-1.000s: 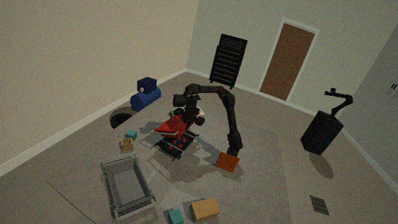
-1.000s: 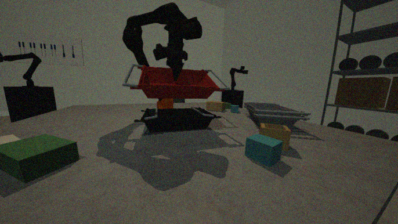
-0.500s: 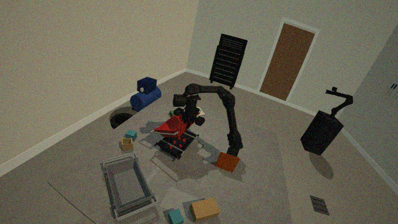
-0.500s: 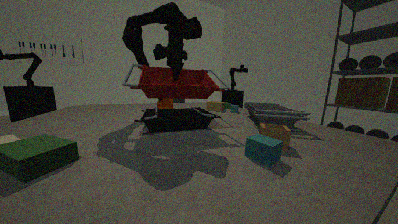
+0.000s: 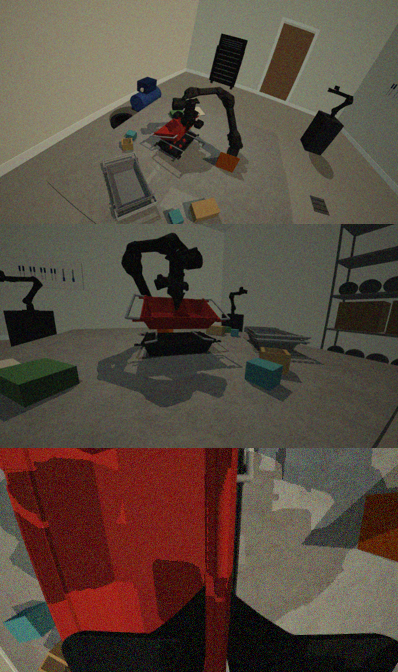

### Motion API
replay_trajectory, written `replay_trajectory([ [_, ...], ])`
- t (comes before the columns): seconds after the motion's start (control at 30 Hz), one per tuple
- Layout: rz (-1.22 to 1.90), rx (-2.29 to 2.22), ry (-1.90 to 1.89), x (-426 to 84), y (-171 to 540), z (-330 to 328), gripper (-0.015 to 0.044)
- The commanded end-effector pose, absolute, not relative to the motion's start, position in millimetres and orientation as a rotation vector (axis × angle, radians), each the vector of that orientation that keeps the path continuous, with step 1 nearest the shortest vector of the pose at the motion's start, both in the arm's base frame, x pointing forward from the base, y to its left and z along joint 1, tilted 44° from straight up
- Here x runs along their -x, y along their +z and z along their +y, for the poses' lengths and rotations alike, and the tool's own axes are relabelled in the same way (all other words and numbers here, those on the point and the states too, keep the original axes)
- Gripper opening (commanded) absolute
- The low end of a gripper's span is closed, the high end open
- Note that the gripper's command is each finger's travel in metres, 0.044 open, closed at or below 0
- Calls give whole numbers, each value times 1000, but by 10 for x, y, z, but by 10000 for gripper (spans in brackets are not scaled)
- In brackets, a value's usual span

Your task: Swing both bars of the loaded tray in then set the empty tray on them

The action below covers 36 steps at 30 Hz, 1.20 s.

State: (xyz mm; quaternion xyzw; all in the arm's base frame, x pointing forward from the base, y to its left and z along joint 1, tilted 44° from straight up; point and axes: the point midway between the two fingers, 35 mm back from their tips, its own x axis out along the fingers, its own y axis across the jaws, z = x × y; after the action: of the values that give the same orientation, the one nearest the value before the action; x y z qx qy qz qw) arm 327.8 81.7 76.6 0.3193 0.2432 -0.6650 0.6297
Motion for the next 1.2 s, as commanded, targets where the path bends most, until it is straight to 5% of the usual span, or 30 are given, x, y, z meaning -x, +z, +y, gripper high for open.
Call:
replay_trajectory([
  [0.0, 549, -734, -1501, -3294, 761, 803, 0],
  [1.17, 547, -732, -1502, -3177, 457, 558, 0],
])
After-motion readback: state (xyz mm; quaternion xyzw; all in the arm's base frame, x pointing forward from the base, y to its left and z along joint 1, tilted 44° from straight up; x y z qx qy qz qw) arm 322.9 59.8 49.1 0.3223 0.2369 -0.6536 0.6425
